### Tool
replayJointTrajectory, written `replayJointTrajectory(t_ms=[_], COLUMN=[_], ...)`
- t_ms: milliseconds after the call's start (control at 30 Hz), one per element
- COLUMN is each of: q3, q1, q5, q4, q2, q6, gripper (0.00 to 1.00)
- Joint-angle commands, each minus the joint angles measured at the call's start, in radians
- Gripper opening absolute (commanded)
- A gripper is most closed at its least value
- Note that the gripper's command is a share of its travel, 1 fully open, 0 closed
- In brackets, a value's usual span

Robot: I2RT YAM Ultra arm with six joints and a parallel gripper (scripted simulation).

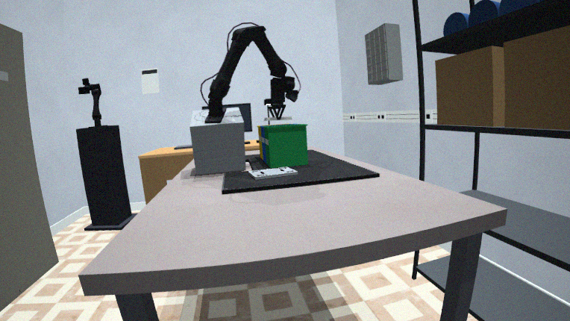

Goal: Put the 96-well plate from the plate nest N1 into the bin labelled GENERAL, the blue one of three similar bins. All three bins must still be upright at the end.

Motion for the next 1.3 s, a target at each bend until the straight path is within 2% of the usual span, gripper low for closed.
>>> replayJointTrajectory(t_ms=[0, 67, 300, 567, 933, 1267], q3=[-0.008, -0.031, -0.048, -0.049, -0.012, -0.013], q1=[-0.008, -0.018, -0.014, -0.010, -0.011, -0.015], q5=[0.003, 0.006, 0.010, 0.010, 0.011, 0.011], q4=[0.044, 0.071, 0.109, 0.136, 0.093, 0.104], q2=[-0.008, -0.018, 0.024, 0.012, -0.008, -0.011], q6=[-0.014, -0.023, -0.041, -0.033, -0.035, -0.036], gripper=[0.00, 0.00, 0.00, 0.00, 0.00, 0.00])
